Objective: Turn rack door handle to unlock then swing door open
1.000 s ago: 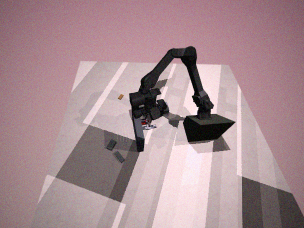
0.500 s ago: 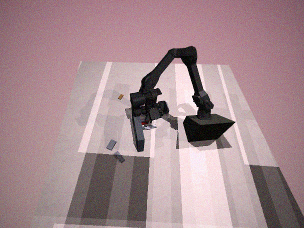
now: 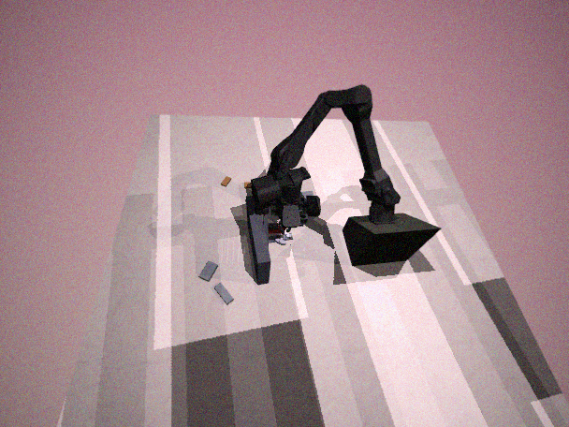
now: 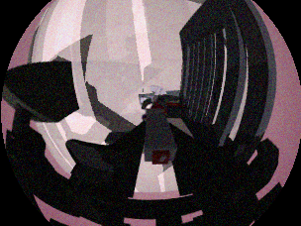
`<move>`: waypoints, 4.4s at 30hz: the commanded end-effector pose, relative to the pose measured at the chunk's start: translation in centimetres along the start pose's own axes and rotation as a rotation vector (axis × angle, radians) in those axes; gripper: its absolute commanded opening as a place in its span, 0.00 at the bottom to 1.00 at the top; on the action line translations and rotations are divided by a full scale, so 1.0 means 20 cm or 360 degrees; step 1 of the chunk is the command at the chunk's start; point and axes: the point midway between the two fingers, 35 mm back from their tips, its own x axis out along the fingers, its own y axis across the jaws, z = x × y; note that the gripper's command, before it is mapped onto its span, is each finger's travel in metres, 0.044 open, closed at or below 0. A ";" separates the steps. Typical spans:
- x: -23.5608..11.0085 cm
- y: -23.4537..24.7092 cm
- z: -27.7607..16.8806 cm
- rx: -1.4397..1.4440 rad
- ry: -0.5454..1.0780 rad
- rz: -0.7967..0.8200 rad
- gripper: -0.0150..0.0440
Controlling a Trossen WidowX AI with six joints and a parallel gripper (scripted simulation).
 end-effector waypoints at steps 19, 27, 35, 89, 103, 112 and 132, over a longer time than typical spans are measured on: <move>0.00 0.18 0.09 0.0617 -0.0018 -0.0004 0.28; 0.00 0.25 0.14 0.0794 -0.0019 -0.0002 0.28; 0.00 0.30 0.20 0.0963 -0.0020 0.0000 0.28; -0.01 0.52 0.70 0.2168 -0.0027 0.0016 0.28; -0.01 0.51 0.82 0.2424 -0.0029 0.0020 0.28; -0.01 0.51 0.82 0.2424 -0.0029 0.0020 0.28; -0.06 0.51 0.83 0.2423 -0.0030 0.0022 0.74</move>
